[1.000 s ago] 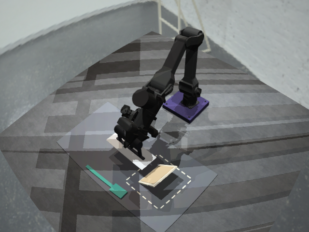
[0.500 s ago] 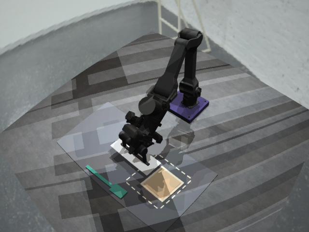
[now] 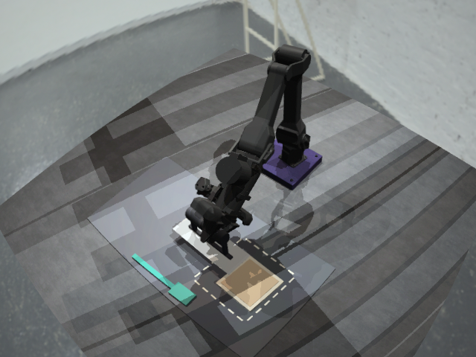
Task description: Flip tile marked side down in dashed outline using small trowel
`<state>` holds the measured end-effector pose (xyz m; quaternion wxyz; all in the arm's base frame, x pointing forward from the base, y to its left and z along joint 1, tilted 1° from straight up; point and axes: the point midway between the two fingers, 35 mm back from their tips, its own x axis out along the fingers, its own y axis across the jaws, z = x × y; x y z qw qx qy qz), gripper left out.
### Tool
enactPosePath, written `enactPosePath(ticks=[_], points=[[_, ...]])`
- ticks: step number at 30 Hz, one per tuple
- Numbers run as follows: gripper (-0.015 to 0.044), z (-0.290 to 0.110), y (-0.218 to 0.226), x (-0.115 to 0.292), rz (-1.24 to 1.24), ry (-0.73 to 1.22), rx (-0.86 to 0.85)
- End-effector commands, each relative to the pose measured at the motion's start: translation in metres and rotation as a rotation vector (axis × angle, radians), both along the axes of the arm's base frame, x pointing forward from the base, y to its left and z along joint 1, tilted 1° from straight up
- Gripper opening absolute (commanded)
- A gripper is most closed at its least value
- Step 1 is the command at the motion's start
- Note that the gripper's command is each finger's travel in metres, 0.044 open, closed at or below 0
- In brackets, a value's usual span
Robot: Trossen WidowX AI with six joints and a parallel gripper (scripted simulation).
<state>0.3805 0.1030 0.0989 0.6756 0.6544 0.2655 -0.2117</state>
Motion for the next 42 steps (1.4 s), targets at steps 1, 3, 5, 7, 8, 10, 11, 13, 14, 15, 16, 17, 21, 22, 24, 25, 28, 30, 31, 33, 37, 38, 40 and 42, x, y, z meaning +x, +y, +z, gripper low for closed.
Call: enactPosePath(ticks=[1, 3, 5, 7, 8, 10, 11, 13, 14, 15, 16, 17, 21, 22, 24, 25, 28, 30, 31, 33, 37, 38, 40, 42], points=[[0.0000, 0.014, -0.013, 0.006, -0.003, -0.018, 0.001], [0.0000, 0.019, -0.020, 0.007, -0.003, -0.017, 0.000], [0.0000, 0.023, -0.027, 0.008, -0.003, -0.016, 0.000], [0.0000, 0.028, -0.035, 0.009, -0.003, -0.016, -0.001], [0.0000, 0.030, -0.038, 0.010, -0.003, -0.016, -0.001], [0.0000, 0.035, -0.046, 0.010, -0.003, -0.016, -0.002], [0.0000, 0.037, -0.049, 0.010, -0.003, -0.016, -0.002], [0.0000, 0.042, -0.057, 0.010, -0.003, -0.016, -0.003], [0.0000, 0.045, -0.060, 0.010, -0.003, -0.017, -0.003], [0.0000, 0.047, -0.064, 0.010, -0.003, -0.017, -0.003], [0.0000, 0.050, -0.068, 0.010, -0.003, -0.018, -0.004], [0.0000, 0.052, -0.071, 0.009, -0.003, -0.019, -0.004], [0.0000, 0.062, -0.086, 0.008, -0.003, -0.022, -0.005], [0.0000, 0.064, -0.089, 0.007, -0.003, -0.023, -0.006], [0.0000, 0.065, -0.091, 0.007, -0.003, -0.023, -0.006], [0.0000, 0.065, -0.091, 0.007, -0.003, -0.023, -0.006], [0.0000, 0.065, -0.091, 0.007, -0.003, -0.023, -0.006], [0.0000, 0.065, -0.091, 0.007, -0.003, -0.023, -0.006], [0.0000, 0.065, -0.091, 0.007, -0.003, -0.023, -0.006], [0.0000, 0.065, -0.091, 0.007, -0.003, -0.023, -0.006], [0.0000, 0.065, -0.091, 0.007, -0.003, -0.023, -0.006], [0.0000, 0.065, -0.091, 0.007, -0.003, -0.023, -0.006], [0.0000, 0.065, -0.091, 0.007, -0.003, -0.023, -0.006], [0.0000, 0.065, -0.091, 0.007, -0.003, -0.023, -0.006]])
